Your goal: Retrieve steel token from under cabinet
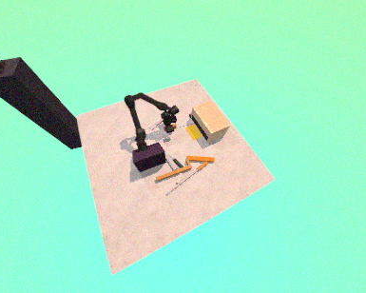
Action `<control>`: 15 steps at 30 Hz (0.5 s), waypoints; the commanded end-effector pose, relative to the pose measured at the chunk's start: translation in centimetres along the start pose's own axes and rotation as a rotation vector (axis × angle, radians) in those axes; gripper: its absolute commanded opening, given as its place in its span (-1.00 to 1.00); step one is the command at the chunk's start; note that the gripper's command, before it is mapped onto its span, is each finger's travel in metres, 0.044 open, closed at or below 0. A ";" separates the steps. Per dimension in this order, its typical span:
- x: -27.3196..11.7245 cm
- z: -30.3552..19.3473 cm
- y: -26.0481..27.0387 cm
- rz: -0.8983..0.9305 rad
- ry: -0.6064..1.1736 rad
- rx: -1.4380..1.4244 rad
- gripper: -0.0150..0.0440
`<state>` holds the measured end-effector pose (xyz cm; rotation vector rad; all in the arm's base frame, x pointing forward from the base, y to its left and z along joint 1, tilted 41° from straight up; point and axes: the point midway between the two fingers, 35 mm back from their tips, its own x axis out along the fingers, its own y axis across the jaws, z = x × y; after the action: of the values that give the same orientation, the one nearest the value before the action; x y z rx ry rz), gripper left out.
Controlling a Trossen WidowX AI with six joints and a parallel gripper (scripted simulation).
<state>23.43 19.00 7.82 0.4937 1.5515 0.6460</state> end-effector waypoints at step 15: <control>0.0 2.4 0.0 0.001 -0.003 0.000 -0.49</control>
<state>25.26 19.21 7.81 0.4951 1.5516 0.6439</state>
